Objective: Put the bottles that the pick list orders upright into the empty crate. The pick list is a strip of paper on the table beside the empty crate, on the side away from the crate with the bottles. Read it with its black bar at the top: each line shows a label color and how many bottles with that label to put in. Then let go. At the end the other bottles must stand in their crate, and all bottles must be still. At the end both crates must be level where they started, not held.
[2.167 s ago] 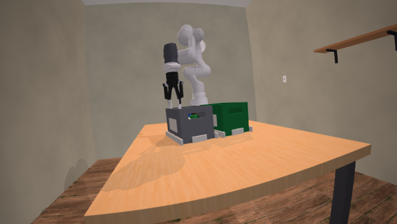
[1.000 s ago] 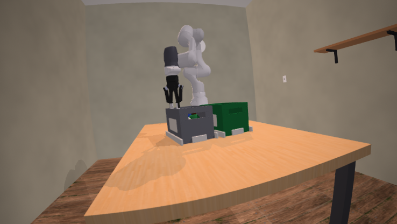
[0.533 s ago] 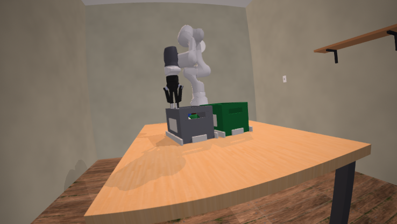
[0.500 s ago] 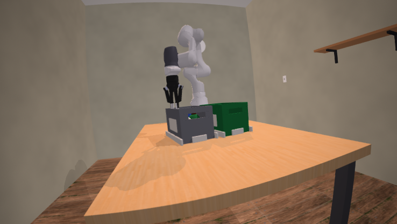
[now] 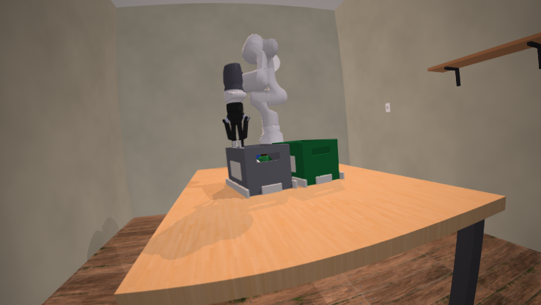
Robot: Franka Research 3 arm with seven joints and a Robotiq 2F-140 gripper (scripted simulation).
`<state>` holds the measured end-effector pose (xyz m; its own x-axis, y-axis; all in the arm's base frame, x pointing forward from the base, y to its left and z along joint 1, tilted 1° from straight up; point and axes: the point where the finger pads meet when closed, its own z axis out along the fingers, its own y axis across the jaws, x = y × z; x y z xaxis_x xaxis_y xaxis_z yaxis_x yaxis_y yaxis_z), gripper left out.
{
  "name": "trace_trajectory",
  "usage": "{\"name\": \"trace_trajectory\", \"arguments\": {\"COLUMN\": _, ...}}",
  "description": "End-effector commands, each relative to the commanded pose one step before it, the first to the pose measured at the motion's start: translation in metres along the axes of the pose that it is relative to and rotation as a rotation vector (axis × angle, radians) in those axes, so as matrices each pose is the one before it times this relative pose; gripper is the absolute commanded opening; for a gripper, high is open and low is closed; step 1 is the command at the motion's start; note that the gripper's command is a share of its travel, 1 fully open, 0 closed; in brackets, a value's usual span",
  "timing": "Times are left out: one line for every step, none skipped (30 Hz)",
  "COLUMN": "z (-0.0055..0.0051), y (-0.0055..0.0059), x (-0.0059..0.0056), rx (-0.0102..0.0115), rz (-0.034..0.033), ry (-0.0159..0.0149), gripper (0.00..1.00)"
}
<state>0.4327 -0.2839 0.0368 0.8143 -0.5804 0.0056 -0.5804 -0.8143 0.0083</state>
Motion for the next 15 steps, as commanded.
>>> {"name": "trace_trajectory", "arguments": {"z": -0.00078, "y": 0.00009, "x": 0.00014, "rx": 0.0005, "rz": -0.00718, "ry": 0.00056, "gripper": 0.0}}
{"name": "trace_trajectory", "arguments": {"z": 0.0, "y": 0.0, "x": 0.0, "rx": 0.0, "rz": 0.0, "ry": 0.0, "gripper": 0.0}}
{"name": "trace_trajectory", "arguments": {"z": 0.0, "y": 0.0, "x": 0.0, "rx": 0.0, "rz": 0.0, "ry": 0.0, "gripper": 0.0}}
{"name": "trace_trajectory", "arguments": {"z": 0.0, "y": 0.0, "x": 0.0, "rx": 0.0, "rz": 0.0, "ry": 0.0, "gripper": 0.0}}
{"name": "trace_trajectory", "arguments": {"z": 0.0, "y": 0.0, "x": 0.0, "rx": 0.0, "rz": 0.0, "ry": 0.0, "gripper": 0.0}}
{"name": "trace_trajectory", "arguments": {"z": 0.0, "y": 0.0, "x": 0.0, "rx": 0.0, "rz": 0.0, "ry": 0.0, "gripper": 0.0}}
{"name": "trace_trajectory", "arguments": {"z": 0.0, "y": 0.0, "x": 0.0, "rx": 0.0, "rz": 0.0, "ry": 0.0, "gripper": 0.0}}
{"name": "trace_trajectory", "arguments": {"z": 0.0, "y": 0.0, "x": 0.0, "rx": 0.0, "rz": 0.0, "ry": 0.0, "gripper": 0.0}}
{"name": "trace_trajectory", "arguments": {"z": 0.0, "y": 0.0, "x": 0.0, "rx": 0.0, "rz": 0.0, "ry": 0.0, "gripper": 0.0}}
{"name": "trace_trajectory", "arguments": {"z": 0.0, "y": 0.0, "x": 0.0, "rx": 0.0, "rz": 0.0, "ry": 0.0, "gripper": 0.0}}
{"name": "trace_trajectory", "arguments": {"z": -0.00167, "y": 0.0, "x": 0.0, "rx": 0.0, "rz": 0.0, "ry": 0.0, "gripper": 0.0}}
{"name": "trace_trajectory", "arguments": {"z": -0.00167, "y": 0.0, "x": 0.0, "rx": 0.0, "rz": 0.0, "ry": 0.0, "gripper": 0.0}}
{"name": "trace_trajectory", "arguments": {"z": -0.00167, "y": 0.0, "x": 0.0, "rx": 0.0, "rz": 0.0, "ry": 0.0, "gripper": 0.0}}
{"name": "trace_trajectory", "arguments": {"z": -0.00167, "y": 0.0, "x": 0.0, "rx": 0.0, "rz": 0.0, "ry": 0.0, "gripper": 0.0}}
{"name": "trace_trajectory", "arguments": {"z": -0.00167, "y": 0.0, "x": 0.0, "rx": 0.0, "rz": 0.0, "ry": 0.0, "gripper": 0.0}}
